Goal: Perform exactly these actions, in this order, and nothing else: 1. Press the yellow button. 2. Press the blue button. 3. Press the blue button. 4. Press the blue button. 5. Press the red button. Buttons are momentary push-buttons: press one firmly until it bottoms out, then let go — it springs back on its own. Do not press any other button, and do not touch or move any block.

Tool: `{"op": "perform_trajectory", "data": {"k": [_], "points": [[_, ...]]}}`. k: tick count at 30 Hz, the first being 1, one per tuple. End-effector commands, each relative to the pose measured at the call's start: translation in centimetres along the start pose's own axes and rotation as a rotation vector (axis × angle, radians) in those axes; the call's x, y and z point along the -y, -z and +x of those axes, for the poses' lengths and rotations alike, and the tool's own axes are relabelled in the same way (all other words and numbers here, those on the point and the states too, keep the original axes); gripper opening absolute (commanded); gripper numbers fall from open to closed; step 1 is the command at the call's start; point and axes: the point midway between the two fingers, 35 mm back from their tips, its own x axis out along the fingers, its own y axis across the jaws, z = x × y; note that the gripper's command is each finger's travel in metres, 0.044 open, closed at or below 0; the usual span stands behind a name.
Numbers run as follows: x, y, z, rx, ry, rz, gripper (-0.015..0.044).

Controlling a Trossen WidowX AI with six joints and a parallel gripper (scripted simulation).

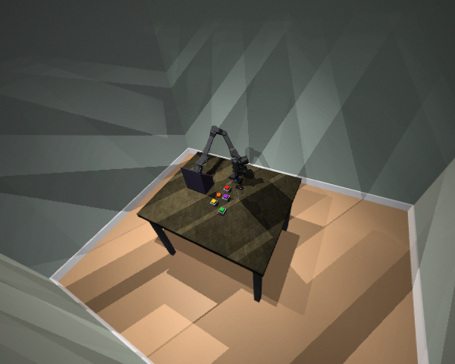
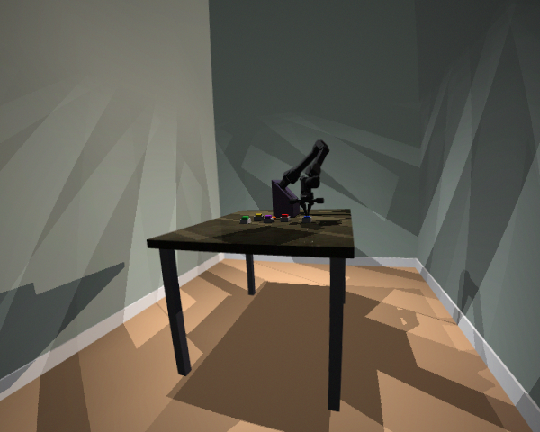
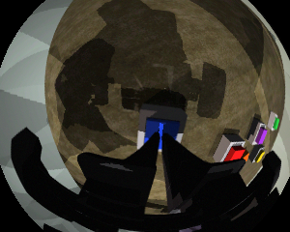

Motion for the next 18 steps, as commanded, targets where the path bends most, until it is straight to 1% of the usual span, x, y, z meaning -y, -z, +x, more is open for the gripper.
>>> {"op": "perform_trajectory", "data": {"k": [1,9,10,13,18], "points": [[0.1,0.0,0.1,0.001,0.003,0.005,0.002],[0.1,0.0,0.1,0.001,0.003,0.005,0.002],[0.0,0.0,-0.2,0.0,0.001,0.0,0.002],[0.0,0.0,-3.0,0.001,0.004,0.004,0.002],[0.0,0.0,-3.2,0.001,0.004,0.005,0.002]]}}
